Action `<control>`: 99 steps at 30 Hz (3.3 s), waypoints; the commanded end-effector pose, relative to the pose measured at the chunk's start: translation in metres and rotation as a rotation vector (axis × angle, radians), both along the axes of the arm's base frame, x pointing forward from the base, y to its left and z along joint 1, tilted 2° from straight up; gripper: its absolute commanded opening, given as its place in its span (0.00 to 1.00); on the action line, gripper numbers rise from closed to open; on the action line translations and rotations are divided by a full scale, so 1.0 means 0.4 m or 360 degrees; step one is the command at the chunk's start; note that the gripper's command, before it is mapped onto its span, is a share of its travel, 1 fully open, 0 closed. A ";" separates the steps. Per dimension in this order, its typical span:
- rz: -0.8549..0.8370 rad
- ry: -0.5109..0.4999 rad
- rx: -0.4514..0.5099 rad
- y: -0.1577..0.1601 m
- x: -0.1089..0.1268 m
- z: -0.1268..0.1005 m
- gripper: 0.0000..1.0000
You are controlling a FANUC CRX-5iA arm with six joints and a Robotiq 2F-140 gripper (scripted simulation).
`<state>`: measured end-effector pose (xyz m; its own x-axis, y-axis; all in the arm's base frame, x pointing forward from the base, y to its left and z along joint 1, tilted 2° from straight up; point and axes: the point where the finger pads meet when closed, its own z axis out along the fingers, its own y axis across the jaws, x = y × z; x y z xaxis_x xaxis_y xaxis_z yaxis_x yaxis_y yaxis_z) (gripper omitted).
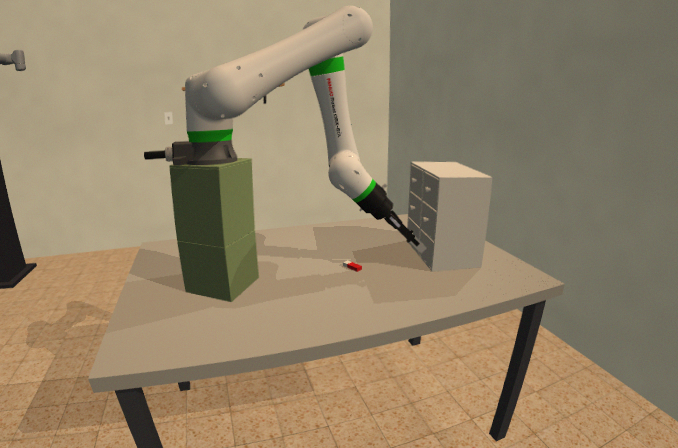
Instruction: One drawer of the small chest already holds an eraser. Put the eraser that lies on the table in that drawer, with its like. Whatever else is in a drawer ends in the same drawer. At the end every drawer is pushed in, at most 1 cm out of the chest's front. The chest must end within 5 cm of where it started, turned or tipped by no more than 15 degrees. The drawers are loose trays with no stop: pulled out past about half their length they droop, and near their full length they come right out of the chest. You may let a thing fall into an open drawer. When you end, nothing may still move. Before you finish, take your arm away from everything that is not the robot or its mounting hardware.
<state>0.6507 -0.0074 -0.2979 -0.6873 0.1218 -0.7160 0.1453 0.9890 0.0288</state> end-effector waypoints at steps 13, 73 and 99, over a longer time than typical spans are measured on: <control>0.0000 0.0000 0.0000 0.001 -0.008 0.000 0.08; 0.0000 0.0000 0.0000 0.024 -0.162 -0.002 0.08; 0.0000 0.0000 0.0000 0.025 -0.173 -0.002 0.08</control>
